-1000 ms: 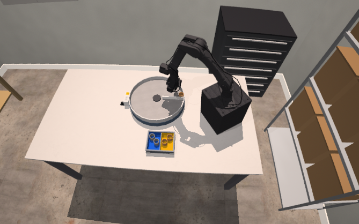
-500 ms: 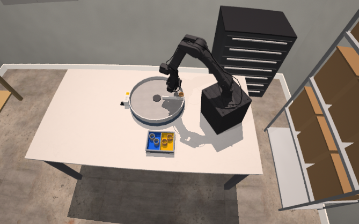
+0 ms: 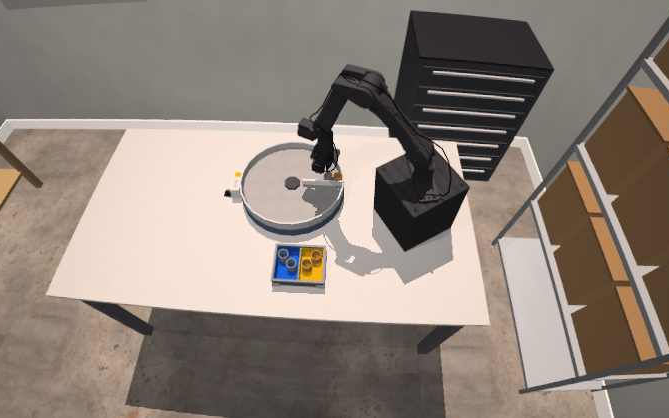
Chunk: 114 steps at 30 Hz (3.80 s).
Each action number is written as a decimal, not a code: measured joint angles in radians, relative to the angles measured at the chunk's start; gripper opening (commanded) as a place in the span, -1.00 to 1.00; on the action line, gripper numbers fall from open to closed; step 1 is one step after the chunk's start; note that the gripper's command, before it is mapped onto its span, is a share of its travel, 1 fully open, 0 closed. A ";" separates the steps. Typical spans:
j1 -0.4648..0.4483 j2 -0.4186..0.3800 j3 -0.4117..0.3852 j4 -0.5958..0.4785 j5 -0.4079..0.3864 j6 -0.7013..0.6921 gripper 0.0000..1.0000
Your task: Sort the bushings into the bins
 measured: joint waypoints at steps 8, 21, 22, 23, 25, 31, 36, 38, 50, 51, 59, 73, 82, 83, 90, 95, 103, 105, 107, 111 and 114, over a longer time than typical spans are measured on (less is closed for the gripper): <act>0.000 -0.002 0.000 0.002 0.000 0.000 -0.73; 0.000 -0.002 0.000 0.002 0.000 0.000 -0.73; 0.000 -0.002 0.000 0.002 0.000 0.000 -0.73; 0.000 -0.002 0.000 0.002 0.000 0.000 -0.73; 0.000 -0.002 0.000 0.002 0.000 0.000 -0.73; 0.000 -0.002 0.000 0.002 0.000 0.000 -0.73; 0.000 -0.002 0.000 0.002 0.000 0.000 -0.73; 0.000 -0.002 0.000 0.002 0.000 0.000 -0.73; 0.002 0.000 0.011 -0.002 0.000 0.002 -0.73; 0.003 0.000 0.011 -0.003 0.000 0.002 -0.73; 0.002 0.000 0.011 -0.003 0.000 0.002 -0.73; 0.002 0.000 0.011 -0.003 0.000 0.002 -0.73; 0.002 0.000 0.011 -0.002 0.000 0.002 -0.73; 0.002 0.003 0.012 0.003 0.000 0.002 -0.73; 0.006 0.056 0.012 0.047 0.000 0.006 -0.73; 0.008 0.074 0.012 0.061 0.000 0.007 -0.73; 0.008 0.071 0.015 0.064 0.000 0.007 -0.73; 0.008 0.071 0.015 0.064 0.000 0.007 -0.73; 0.008 0.071 0.015 0.064 0.000 0.007 -0.73; 0.008 0.071 0.015 0.064 0.000 0.007 -0.73; 0.008 0.071 0.015 0.064 0.000 0.007 -0.73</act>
